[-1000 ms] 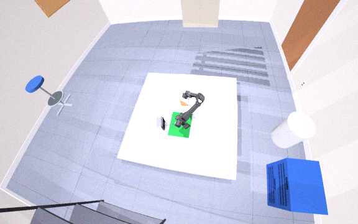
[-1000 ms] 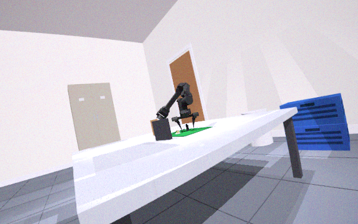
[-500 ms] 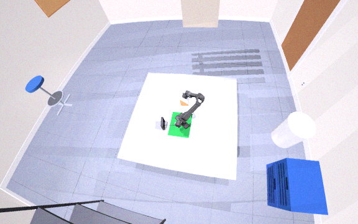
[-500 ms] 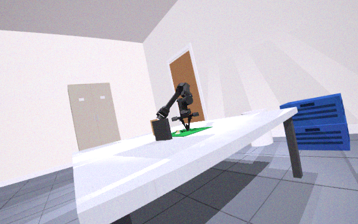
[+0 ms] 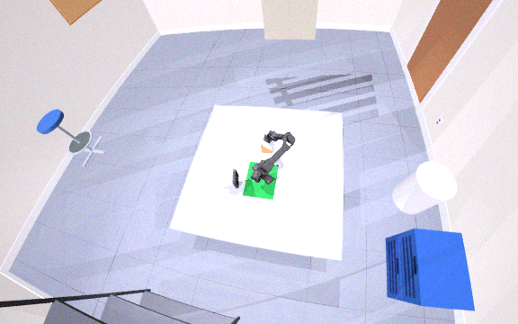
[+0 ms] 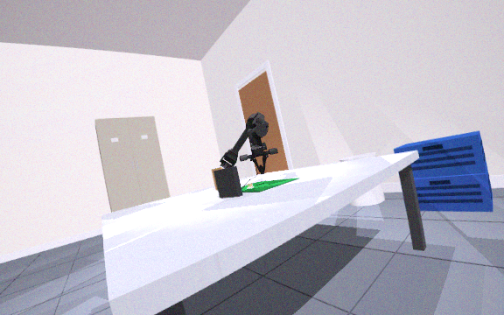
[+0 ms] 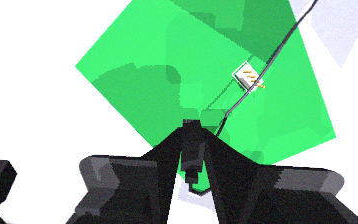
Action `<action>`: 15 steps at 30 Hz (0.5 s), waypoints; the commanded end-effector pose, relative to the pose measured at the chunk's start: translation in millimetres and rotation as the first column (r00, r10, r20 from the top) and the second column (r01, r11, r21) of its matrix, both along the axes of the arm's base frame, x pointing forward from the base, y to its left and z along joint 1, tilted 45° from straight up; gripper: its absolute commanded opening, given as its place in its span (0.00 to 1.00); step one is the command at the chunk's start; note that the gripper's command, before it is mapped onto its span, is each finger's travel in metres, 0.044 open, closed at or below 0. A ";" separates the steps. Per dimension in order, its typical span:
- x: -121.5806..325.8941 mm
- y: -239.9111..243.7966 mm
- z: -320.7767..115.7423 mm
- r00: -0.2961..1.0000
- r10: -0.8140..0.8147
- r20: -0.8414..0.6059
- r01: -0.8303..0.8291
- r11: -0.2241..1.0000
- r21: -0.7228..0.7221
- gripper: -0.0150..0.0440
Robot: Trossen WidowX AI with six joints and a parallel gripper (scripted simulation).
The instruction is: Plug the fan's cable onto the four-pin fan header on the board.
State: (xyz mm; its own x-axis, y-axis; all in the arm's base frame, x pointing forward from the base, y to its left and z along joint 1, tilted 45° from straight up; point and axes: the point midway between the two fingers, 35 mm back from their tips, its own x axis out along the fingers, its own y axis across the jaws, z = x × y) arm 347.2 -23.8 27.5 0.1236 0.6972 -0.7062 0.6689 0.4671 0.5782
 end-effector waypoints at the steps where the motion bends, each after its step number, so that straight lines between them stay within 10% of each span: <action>1: -1.1 -6.8 -4.7 0.997 0.058 0.046 -0.058 0.998 -0.014 0.25; 15: -6.3 -40.7 -39.0 0.851 0.394 0.348 -0.366 0.919 -0.145 0.25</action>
State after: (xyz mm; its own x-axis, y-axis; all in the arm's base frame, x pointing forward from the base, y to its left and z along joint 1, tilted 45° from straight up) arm 343.6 -55.2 0.0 0.1231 0.6931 -0.7102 0.3048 0.6547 0.6917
